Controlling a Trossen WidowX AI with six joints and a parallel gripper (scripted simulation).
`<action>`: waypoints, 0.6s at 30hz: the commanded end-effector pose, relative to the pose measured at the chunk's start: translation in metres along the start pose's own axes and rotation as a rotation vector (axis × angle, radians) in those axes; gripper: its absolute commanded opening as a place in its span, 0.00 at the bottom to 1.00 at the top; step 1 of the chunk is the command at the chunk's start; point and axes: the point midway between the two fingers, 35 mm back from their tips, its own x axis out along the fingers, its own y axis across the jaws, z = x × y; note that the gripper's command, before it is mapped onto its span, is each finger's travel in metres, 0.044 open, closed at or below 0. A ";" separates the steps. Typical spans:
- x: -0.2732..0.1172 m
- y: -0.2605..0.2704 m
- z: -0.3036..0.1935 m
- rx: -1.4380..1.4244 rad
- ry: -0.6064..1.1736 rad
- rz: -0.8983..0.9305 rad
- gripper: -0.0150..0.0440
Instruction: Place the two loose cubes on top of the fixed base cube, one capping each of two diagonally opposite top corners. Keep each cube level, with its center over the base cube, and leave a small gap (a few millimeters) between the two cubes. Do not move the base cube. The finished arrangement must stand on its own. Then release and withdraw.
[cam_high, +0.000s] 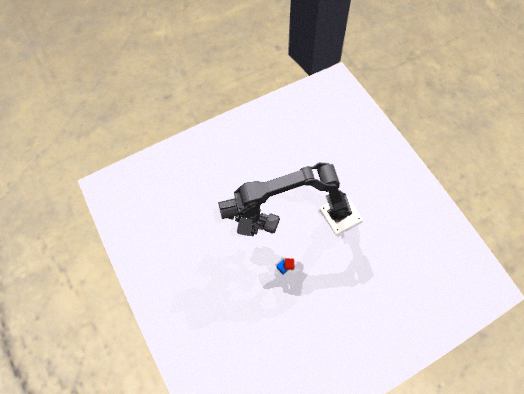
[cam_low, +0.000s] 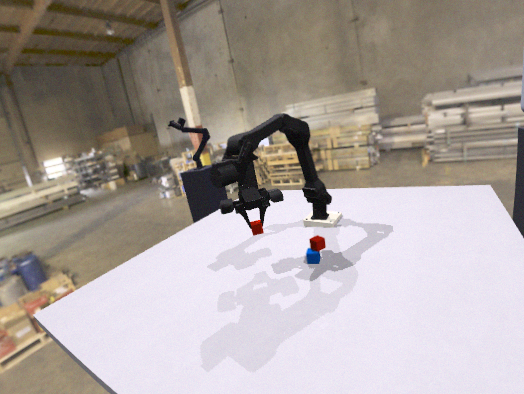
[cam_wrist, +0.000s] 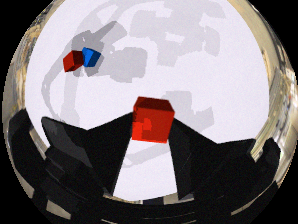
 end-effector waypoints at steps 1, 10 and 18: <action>-0.001 0.011 0.009 0.109 -0.006 0.001 0.43; 0.000 0.033 0.027 0.340 -0.008 0.004 0.43; 0.001 0.053 0.041 0.545 -0.009 0.007 0.43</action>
